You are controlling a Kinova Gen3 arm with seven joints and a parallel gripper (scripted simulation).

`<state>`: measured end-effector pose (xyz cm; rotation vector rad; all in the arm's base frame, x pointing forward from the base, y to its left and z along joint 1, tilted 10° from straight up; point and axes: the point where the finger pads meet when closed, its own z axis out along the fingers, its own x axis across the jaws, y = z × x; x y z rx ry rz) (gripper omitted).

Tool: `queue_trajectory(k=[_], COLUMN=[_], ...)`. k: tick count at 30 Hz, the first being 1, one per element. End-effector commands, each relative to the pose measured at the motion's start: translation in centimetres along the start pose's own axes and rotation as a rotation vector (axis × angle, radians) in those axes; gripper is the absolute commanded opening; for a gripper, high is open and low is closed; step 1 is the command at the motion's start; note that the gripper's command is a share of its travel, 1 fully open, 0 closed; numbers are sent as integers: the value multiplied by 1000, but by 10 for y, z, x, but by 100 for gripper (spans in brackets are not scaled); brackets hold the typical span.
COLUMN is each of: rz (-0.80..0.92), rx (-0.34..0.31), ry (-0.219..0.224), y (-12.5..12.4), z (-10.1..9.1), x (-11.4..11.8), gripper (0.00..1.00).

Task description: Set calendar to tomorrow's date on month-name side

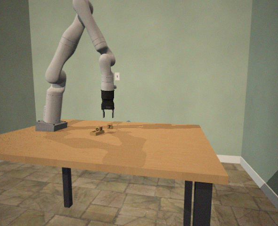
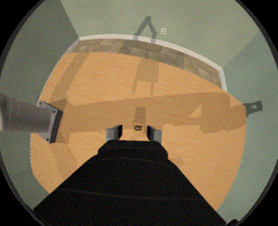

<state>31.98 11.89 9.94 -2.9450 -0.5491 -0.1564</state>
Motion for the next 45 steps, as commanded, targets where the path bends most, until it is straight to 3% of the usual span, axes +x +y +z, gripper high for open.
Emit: queue_trajectory(k=[1, 21, 45], rz=[-23, -21, -21], rx=[-13, -133, -167], ry=[0, 17, 33], y=[-8, -9, -11], z=[0, -2, -4], x=[0, 4, 7], gripper=[100, 100, 100])
